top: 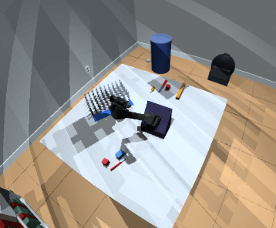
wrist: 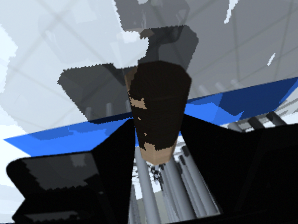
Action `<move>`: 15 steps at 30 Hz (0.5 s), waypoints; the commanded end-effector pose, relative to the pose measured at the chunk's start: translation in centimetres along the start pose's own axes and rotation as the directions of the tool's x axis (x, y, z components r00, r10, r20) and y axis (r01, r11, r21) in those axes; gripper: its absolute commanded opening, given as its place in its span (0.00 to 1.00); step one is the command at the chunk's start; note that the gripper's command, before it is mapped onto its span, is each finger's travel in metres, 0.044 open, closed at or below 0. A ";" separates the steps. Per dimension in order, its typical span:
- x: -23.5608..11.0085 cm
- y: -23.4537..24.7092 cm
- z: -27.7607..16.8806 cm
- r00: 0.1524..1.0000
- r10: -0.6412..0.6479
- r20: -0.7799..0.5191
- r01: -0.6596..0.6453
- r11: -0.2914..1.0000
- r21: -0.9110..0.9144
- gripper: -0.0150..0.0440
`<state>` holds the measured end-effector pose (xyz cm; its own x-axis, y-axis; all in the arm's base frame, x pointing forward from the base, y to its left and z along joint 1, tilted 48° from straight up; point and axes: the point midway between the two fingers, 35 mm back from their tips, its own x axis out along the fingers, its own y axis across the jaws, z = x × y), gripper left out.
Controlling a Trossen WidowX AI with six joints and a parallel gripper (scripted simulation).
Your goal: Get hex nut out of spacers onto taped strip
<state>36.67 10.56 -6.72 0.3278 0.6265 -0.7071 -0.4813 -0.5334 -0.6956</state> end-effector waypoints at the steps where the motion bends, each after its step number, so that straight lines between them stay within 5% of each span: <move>1: 0.0 -0.3 -0.5 1.000 -0.008 -0.004 0.008 1.000 -0.008 0.25; 15: 0.4 -0.3 -1.2 1.000 -0.008 -0.004 0.008 1.000 -0.009 0.25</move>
<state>37.46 10.33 -7.07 0.3281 0.6263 -0.7072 -0.4808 -0.5337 -0.6957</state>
